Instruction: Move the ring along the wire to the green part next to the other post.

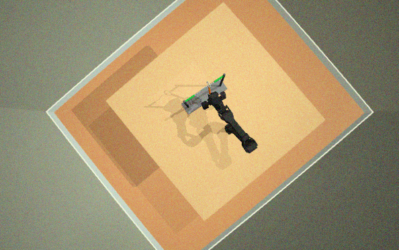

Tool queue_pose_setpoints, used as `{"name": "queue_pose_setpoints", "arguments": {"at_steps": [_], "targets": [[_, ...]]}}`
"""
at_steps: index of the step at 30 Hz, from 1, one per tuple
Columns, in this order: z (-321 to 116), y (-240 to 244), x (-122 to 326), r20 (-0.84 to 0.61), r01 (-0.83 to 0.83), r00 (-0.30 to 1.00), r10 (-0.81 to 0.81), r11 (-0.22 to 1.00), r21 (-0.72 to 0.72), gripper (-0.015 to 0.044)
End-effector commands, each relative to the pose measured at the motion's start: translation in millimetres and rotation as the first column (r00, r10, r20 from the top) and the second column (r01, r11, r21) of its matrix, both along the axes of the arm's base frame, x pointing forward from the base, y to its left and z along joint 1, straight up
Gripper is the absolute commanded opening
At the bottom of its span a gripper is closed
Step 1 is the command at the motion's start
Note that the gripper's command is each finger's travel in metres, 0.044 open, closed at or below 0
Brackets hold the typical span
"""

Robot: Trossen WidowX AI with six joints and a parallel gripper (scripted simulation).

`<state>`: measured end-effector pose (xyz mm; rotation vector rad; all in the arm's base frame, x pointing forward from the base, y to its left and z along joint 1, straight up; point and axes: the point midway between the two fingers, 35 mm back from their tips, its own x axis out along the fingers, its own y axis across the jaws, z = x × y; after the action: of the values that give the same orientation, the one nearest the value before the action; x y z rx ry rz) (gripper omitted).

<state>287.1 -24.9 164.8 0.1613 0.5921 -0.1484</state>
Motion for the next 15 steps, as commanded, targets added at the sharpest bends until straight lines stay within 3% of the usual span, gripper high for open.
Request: {"name": "queue_pose_setpoints", "arguments": {"at_steps": [1,7,15], "targets": [[10,8,-8,-0.052,0.012,0.999,-0.01,1.0,0.028,-0.015],[19,19,-18,-0.151,0.019,0.989,-0.008,0.998,0.067,-0.015],[21,29,-18,-0.157,0.026,0.987,-0.013,0.997,0.076,-0.015]]}}
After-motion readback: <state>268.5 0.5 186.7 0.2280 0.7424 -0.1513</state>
